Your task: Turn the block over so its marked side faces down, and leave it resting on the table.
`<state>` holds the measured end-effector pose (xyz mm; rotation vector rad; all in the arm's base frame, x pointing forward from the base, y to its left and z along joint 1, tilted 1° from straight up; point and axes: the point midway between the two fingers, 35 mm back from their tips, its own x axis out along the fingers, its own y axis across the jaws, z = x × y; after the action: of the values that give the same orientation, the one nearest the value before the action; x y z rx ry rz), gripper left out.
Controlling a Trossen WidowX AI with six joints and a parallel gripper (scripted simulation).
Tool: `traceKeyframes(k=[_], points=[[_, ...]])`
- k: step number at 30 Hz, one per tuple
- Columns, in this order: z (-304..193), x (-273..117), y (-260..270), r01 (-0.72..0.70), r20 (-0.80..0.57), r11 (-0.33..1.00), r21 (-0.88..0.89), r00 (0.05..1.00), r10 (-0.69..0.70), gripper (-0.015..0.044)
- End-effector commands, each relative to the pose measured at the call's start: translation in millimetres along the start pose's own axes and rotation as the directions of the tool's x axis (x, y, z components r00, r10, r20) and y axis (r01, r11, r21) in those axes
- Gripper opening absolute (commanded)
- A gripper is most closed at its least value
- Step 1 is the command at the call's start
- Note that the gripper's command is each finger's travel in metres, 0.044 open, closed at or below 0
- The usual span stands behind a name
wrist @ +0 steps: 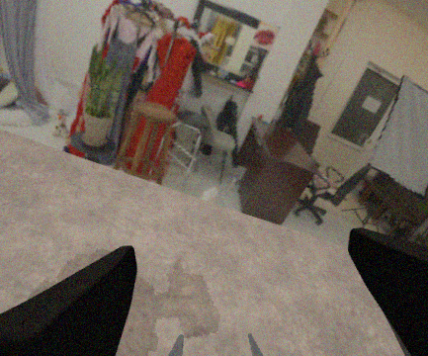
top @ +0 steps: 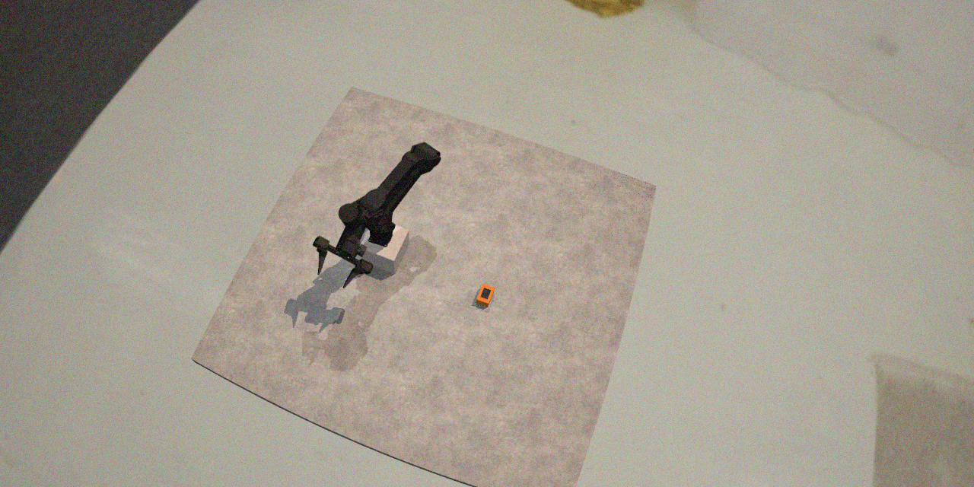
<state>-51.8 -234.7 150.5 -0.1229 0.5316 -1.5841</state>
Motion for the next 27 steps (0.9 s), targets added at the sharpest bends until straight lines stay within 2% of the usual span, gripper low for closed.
traceKeyframes(k=[1,8,15,21,27], points=[[1,1,1,-0.009,-0.002,1.000,0.002,1.000,0.009,0.0426],[38,18,60,-0.326,-0.099,0.945,0.038,0.939,0.328,0.0440],[72,20,142,-0.611,-0.250,0.791,0.035,0.761,0.599,0.0440],[89,-2,224,-0.790,-0.410,0.613,-0.001,0.559,0.721,0.0440],[89,-51,306,-0.917,-0.575,0.394,-0.068,0.359,0.735,0.0440]])
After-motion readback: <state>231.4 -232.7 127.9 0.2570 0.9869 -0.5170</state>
